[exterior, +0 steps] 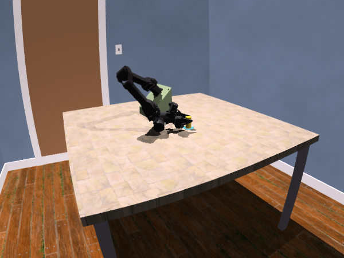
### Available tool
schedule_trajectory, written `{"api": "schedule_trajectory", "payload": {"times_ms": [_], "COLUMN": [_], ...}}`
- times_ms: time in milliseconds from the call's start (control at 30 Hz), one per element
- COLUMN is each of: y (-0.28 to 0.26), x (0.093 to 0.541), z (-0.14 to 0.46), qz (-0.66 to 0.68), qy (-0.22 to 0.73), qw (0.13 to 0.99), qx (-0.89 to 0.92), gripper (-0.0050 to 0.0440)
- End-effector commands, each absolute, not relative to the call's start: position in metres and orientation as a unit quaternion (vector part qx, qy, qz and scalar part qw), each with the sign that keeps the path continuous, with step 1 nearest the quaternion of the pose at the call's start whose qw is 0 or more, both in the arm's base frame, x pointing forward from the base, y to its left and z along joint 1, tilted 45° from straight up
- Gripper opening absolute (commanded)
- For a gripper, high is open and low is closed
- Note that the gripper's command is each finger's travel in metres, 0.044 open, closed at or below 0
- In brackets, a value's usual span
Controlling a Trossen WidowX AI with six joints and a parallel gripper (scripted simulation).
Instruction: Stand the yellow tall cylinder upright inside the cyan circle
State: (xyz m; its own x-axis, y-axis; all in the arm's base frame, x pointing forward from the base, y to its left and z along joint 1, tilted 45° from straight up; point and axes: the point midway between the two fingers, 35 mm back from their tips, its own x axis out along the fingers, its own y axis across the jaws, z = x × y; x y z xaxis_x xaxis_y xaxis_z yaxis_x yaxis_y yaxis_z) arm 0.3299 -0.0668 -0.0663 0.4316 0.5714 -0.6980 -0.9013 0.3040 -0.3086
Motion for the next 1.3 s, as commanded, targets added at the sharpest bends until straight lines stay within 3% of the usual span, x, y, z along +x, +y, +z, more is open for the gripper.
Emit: {"api": "schedule_trajectory", "payload": {"times_ms": [0,233,533,800,867,1067,1267], "y": [-0.066,-0.023,-0.012,0.021,0.021,0.025,0.036], "x": [0.33,0.325,0.322,0.325,0.325,0.322,0.331], "z": [-0.065,-0.004,0.007,-0.028,-0.028,-0.023,0.004], "qz": [0.477,0.478,0.479,0.44,0.44,0.319,0.183], "qy": [0.239,0.235,0.242,0.52,0.52,0.666,0.704], "qw": [0.772,0.772,0.77,0.654,0.654,0.535,0.449], "qx": [-0.347,-0.347,-0.345,-0.33,-0.33,-0.41,-0.519], "gripper": [0.04,0.04,0.04,0.04,0.04,0.04,0.04]}}
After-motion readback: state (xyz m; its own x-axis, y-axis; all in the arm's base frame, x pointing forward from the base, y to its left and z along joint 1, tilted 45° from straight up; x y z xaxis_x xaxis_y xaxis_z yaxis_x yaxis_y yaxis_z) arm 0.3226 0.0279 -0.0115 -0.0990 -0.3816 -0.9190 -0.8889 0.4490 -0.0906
